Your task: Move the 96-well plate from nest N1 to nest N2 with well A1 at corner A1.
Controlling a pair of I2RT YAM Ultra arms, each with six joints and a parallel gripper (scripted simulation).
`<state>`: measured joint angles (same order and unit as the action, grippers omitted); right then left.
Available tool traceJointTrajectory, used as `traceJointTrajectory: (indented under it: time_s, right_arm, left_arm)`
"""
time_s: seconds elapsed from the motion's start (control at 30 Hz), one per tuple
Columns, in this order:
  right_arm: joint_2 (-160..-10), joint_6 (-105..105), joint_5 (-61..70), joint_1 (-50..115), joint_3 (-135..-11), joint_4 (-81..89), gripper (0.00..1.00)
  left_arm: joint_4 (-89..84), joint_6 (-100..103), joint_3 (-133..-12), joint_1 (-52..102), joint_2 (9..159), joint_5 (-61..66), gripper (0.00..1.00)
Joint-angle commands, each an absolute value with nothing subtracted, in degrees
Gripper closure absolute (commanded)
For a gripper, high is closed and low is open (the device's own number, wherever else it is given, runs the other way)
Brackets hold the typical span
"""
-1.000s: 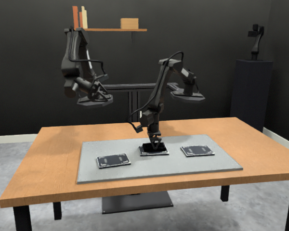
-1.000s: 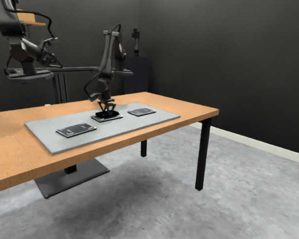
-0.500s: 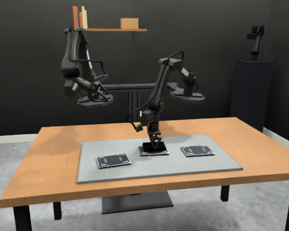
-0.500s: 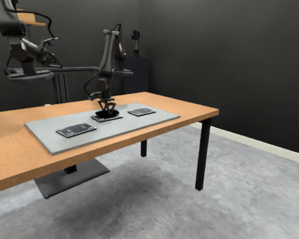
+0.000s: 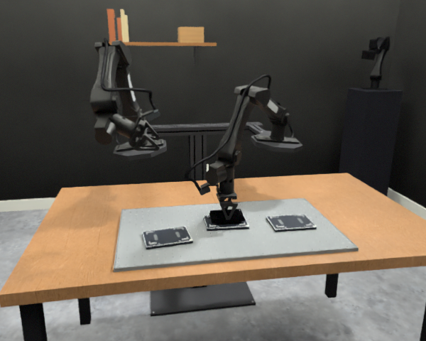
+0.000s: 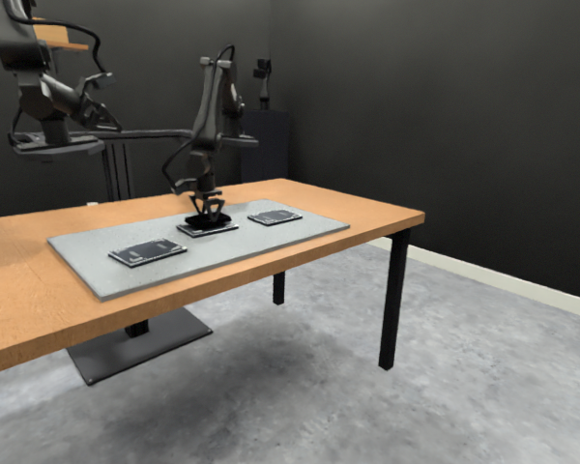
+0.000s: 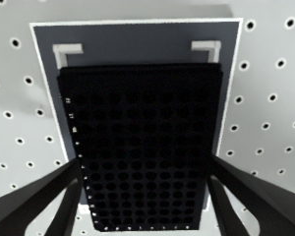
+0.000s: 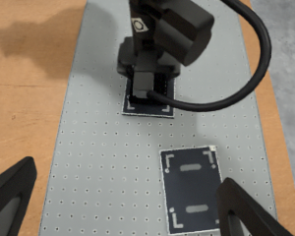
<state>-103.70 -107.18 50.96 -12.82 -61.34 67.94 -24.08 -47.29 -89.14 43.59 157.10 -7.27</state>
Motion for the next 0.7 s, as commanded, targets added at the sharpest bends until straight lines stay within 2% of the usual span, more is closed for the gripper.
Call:
traceJointTrajectory:
  time_s: [0.0, 0.67]
  right_arm:
    - [-104.24, -107.66, 51.98, -12.99, -62.98, 68.67, 0.0]
    - [-104.24, -107.66, 51.98, -12.99, -62.98, 68.67, 0.0]
  left_arm:
    - [-23.27, -47.75, -89.41, 43.68, 156.94, -7.17, 0.22]
    - [-21.91, -47.95, -92.13, 43.32, 161.55, -6.95, 0.22]
